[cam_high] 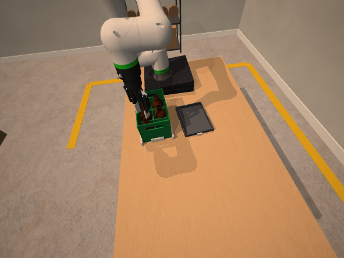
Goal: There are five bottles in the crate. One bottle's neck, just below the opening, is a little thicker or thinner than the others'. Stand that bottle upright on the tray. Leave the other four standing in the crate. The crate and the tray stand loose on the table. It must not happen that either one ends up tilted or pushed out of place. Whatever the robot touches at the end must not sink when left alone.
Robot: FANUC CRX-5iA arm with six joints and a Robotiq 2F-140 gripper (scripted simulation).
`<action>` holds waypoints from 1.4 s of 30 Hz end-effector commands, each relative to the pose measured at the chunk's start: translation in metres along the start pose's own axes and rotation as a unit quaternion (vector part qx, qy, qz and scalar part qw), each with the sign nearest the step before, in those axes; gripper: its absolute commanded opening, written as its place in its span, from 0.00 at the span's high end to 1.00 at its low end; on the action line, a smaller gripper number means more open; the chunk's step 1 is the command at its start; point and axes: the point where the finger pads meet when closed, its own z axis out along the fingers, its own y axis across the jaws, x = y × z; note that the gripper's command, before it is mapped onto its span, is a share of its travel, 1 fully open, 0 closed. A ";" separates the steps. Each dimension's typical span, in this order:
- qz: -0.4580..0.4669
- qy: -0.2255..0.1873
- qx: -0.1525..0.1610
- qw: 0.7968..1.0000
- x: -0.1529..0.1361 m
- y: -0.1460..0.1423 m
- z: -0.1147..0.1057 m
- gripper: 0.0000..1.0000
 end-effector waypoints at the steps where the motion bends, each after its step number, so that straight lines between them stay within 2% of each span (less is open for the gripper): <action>1: 0.000 -0.001 0.000 1.000 -0.001 0.000 0.001 0.56; 16: 0.000 -0.001 0.000 1.000 -0.001 0.001 0.020 0.56; 42: 0.000 -0.001 0.000 1.000 -0.001 0.001 0.029 0.56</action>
